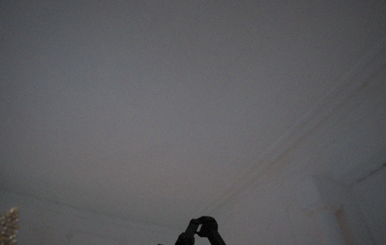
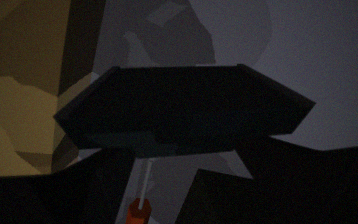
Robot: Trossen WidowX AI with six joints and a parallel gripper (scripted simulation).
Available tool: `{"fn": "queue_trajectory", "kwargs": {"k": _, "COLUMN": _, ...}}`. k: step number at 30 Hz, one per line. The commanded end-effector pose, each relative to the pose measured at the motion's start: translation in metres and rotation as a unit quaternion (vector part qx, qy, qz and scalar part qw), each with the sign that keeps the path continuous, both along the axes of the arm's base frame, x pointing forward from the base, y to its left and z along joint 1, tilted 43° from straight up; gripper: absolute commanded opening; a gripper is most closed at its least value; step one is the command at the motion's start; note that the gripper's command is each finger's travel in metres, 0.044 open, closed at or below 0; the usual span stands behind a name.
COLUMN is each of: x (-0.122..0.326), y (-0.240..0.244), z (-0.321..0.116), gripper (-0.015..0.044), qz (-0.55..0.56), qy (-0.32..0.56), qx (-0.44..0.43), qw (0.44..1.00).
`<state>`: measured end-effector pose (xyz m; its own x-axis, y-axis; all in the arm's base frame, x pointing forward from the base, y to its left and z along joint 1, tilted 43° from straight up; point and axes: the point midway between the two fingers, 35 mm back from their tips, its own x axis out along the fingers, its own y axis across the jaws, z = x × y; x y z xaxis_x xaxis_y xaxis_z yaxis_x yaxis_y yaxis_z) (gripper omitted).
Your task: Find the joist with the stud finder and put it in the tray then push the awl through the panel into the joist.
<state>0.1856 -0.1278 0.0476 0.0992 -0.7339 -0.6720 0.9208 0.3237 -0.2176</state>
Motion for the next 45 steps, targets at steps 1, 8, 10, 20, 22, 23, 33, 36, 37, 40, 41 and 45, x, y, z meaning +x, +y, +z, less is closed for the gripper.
{"fn": "queue_trajectory", "kwargs": {"k": 1, "x": 0.002, "y": 0.004, "z": 0.007, "gripper": 0.0, "qz": -0.001, "qy": -0.006, "qx": -0.002, "qw": 1.0}}
{"fn": "queue_trajectory", "kwargs": {"k": 8, "x": 0.001, "y": 0.009, "z": 0.013, "gripper": 0.0, "qz": -0.001, "qy": -0.006, "qx": -0.002, "qw": 1.0}}
{"fn": "queue_trajectory", "kwargs": {"k": 10, "x": 0.001, "y": 0.011, "z": 0.015, "gripper": 0.0, "qz": -0.001, "qy": -0.006, "qx": -0.003, "qw": 1.0}}
{"fn": "queue_trajectory", "kwargs": {"k": 20, "x": -0.001, "y": 0.019, "z": 0.024, "gripper": 0.0, "qz": 0.0, "qy": -0.006, "qx": -0.004, "qw": 1.0}}
{"fn": "queue_trajectory", "kwargs": {"k": 22, "x": -0.002, "y": 0.02, "z": 0.026, "gripper": 0.0, "qz": 0.0, "qy": -0.006, "qx": -0.004, "qw": 1.0}}
{"fn": "queue_trajectory", "kwargs": {"k": 23, "x": -0.002, "y": 0.021, "z": 0.027, "gripper": 0.0, "qz": 0.0, "qy": -0.006, "qx": -0.005, "qw": 1.0}}
{"fn": "queue_trajectory", "kwargs": {"k": 33, "x": -0.003, "y": 0.022, "z": 0.03, "gripper": 0.0, "qz": -0.003, "qy": -0.001, "qx": 0.005, "qw": 1.0}}
{"fn": "queue_trajectory", "kwargs": {"k": 36, "x": -0.003, "y": 0.022, "z": 0.03, "gripper": 0.0, "qz": -0.005, "qy": 0.003, "qx": 0.014, "qw": 1.0}}
{"fn": "queue_trajectory", "kwargs": {"k": 37, "x": -0.003, "y": 0.022, "z": 0.03, "gripper": 0.0, "qz": -0.006, "qy": 0.005, "qx": 0.017, "qw": 1.0}}
{"fn": "queue_trajectory", "kwargs": {"k": 40, "x": -0.003, "y": 0.021, "z": 0.029, "gripper": 0.0, "qz": -0.008, "qy": 0.009, "qx": 0.026, "qw": 1.0}}
{"fn": "queue_trajectory", "kwargs": {"k": 41, "x": -0.003, "y": 0.021, "z": 0.029, "gripper": 0.0, "qz": -0.009, "qy": 0.011, "qx": 0.03, "qw": 0.999}}
{"fn": "queue_trajectory", "kwargs": {"k": 45, "x": -0.003, "y": 0.02, "z": 0.029, "gripper": 0.0, "qz": -0.012, "qy": 0.016, "qx": 0.042, "qw": 0.999}}
